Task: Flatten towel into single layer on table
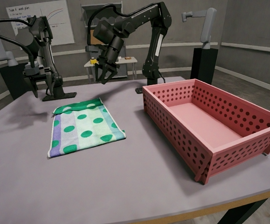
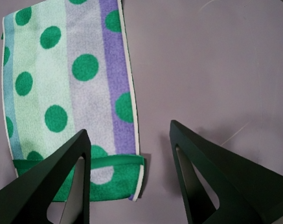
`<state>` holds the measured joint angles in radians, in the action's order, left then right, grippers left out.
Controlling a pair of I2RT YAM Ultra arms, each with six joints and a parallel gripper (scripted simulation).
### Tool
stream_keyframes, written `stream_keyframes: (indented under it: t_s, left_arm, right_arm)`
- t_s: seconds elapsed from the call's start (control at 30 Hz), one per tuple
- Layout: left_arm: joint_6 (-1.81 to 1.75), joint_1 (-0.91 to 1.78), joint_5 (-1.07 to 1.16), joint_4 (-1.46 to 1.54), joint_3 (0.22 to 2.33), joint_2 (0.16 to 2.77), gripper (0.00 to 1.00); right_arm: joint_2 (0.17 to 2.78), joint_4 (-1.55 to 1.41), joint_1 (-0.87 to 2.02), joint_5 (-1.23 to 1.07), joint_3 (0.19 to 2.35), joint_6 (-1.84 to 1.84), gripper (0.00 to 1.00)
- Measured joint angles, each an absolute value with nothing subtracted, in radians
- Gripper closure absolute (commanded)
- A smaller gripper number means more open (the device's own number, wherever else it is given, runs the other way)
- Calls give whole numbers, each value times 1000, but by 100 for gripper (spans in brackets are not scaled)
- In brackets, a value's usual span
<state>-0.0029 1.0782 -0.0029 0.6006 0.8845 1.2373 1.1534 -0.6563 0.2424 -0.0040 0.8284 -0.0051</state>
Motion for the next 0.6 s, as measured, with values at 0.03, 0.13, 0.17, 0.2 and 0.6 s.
stream_keyframes:
  t_s: [0.03, 0.13, 0.17, 0.2, 0.6]
  left_arm:
    - [-2, 1082, -3, 606, 890, 1247, 66]
    - [4, 1114, -2, 617, 917, 1320, 66]
    - [7, 1127, -1, 621, 927, 1353, 66]
    - [9, 1140, 0, 627, 937, 1388, 66]
    - [75, 1215, 36, 768, 1142, 1733, 66]
  right_arm:
    - [1156, -662, 242, -4, 828, -4, 66]
    - [1177, -697, 242, -7, 824, -2, 66]
    - [1186, -713, 242, -9, 820, -1, 66]
    - [1196, -730, 242, -10, 814, -1, 66]
    - [1340, -875, 242, -29, 775, 0, 66]
